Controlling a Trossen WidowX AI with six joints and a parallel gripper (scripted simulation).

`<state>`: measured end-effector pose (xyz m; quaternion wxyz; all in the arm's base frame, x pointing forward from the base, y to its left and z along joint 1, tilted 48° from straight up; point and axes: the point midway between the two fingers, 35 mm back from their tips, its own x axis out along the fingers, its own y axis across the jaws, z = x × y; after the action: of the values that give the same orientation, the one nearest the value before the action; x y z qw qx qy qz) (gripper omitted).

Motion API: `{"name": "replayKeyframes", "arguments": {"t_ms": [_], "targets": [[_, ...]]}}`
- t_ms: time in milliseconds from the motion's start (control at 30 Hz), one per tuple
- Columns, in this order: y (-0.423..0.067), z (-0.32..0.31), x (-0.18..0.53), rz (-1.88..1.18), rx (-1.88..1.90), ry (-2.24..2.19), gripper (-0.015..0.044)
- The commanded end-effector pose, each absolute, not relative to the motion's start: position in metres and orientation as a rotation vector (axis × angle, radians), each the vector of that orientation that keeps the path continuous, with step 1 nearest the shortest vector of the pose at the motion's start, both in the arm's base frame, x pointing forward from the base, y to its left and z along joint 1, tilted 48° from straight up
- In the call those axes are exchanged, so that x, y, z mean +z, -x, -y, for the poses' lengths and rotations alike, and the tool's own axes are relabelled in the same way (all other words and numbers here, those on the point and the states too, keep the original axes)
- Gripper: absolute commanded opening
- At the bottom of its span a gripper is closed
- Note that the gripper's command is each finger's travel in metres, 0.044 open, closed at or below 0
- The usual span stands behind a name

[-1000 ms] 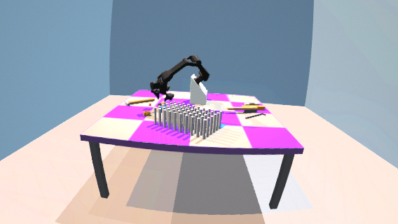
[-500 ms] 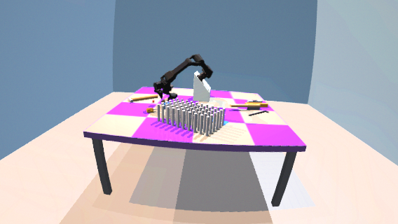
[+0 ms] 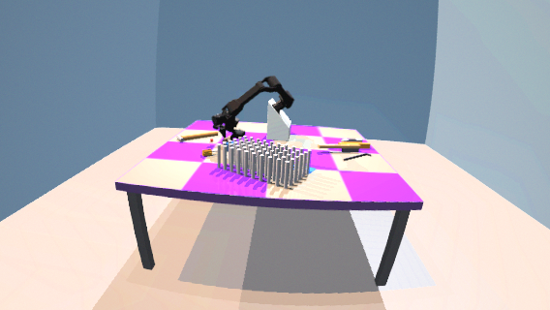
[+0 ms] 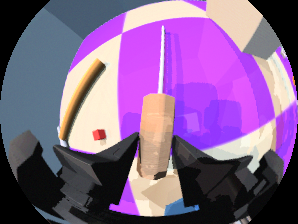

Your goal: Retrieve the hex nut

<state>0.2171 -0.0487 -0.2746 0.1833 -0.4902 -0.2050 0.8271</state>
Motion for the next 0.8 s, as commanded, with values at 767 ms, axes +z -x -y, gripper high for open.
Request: {"name": "replayKeyframes", "arguments": {"t_ms": [767], "targets": [[-0.221, 0.178, -0.159, 0.567, 2.340, 1.387, 0.0000]]}}
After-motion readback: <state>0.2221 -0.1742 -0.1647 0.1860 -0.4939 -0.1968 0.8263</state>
